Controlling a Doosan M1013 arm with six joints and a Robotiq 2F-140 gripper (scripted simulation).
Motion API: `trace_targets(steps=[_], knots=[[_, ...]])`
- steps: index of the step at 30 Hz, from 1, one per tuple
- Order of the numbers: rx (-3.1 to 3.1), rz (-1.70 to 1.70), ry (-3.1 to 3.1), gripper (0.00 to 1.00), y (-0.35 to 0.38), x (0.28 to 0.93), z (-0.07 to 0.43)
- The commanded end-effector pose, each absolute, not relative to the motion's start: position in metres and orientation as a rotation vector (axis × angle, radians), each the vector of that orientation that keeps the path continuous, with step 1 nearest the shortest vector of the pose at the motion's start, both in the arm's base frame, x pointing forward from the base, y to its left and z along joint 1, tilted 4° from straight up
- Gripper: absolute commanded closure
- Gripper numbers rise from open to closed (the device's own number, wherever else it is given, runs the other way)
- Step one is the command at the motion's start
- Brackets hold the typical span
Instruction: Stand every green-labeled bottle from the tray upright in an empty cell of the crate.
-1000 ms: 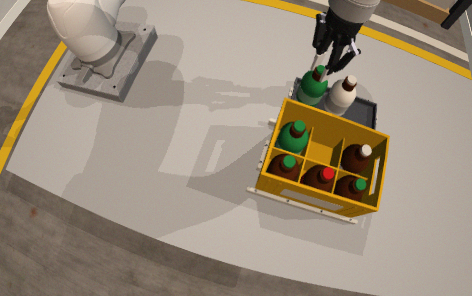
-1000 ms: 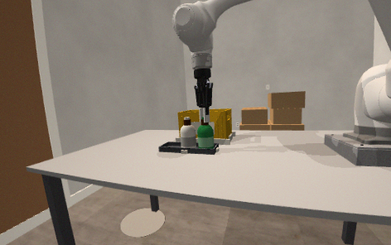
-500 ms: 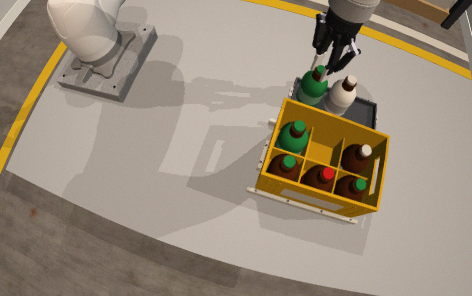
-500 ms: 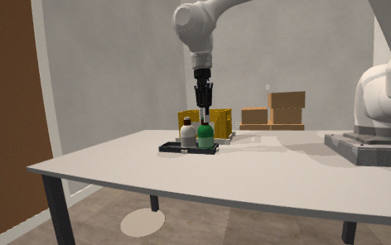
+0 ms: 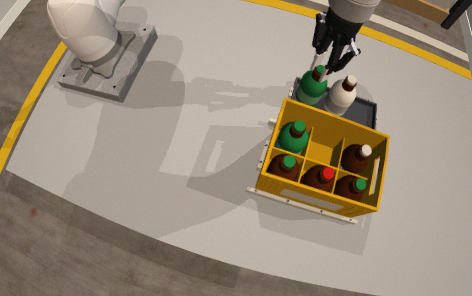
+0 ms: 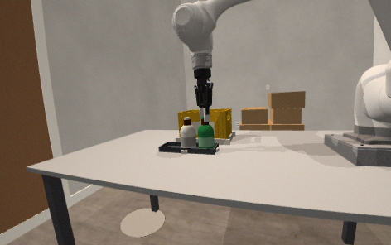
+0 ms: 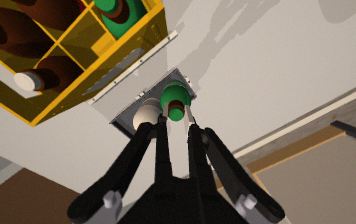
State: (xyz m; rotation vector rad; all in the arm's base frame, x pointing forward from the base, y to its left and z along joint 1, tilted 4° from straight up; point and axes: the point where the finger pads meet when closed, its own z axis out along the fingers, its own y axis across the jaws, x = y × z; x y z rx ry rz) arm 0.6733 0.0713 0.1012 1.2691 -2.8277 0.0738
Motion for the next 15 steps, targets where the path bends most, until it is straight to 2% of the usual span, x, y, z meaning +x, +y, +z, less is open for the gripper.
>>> trace_targets(steps=[1,15], knots=[[1.258,0.077,-2.833,1.0,0.069,0.674,0.107],[1.258,0.077,-2.833,1.0,0.069,0.675,0.121]])
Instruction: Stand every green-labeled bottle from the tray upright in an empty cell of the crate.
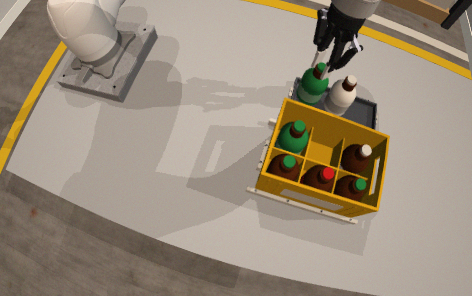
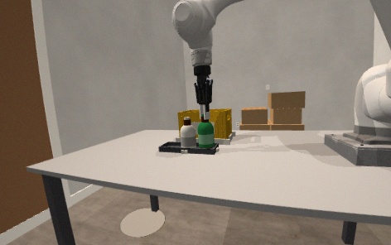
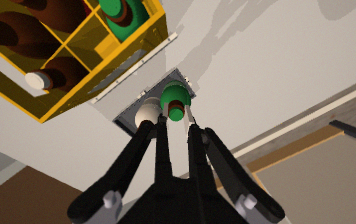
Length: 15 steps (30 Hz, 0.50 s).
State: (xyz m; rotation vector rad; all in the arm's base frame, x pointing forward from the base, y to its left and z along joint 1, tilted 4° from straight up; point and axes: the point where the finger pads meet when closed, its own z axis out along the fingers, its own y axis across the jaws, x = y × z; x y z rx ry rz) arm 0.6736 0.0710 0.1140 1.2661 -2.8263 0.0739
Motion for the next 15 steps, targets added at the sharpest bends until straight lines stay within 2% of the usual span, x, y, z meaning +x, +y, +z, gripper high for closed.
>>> trace_targets(steps=[1,15], knots=[[1.258,0.077,-2.833,1.0,0.069,0.675,0.123],[1.258,0.077,-2.833,1.0,0.07,0.675,0.134]])
